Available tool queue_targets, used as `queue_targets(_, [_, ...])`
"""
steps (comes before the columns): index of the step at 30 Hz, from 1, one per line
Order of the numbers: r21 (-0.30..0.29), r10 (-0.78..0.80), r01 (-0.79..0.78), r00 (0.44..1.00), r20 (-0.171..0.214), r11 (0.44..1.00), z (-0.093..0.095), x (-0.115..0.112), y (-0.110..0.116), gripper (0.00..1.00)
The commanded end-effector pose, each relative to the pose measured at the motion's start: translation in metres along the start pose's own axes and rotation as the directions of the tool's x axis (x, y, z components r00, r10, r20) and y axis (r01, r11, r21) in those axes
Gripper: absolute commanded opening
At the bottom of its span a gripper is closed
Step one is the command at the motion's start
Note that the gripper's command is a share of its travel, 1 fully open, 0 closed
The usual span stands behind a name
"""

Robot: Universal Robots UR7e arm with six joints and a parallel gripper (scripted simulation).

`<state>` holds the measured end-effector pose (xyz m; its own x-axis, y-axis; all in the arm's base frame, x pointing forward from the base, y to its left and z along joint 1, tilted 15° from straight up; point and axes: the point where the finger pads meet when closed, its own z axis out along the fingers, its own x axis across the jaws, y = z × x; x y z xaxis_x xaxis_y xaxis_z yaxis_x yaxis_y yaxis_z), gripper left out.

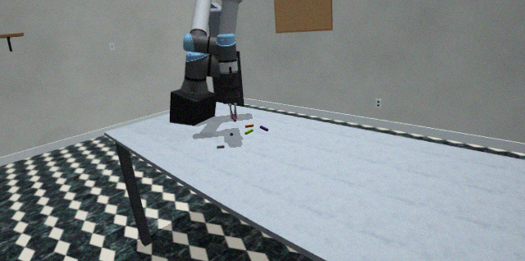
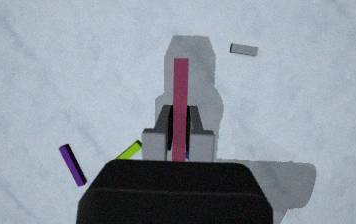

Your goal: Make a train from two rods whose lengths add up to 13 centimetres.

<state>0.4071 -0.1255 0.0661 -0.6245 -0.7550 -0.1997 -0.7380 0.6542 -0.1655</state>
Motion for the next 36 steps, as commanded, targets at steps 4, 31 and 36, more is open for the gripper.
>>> queue_targets(4, [0.001, 0.019, -0.019, 1.000, 0.000, 1.000, 0.000, -0.002, 0.001, 0.24])
queue_targets(31, [-0.003, 0.420, -0.420, 0.907, -0.010, 0.907, 0.003, -0.047, 0.033, 0.24])
queue_targets(36, [-0.001, 0.547, -0.547, 0.837, -0.012, 0.837, 0.004, -0.062, 0.047, 0.24])
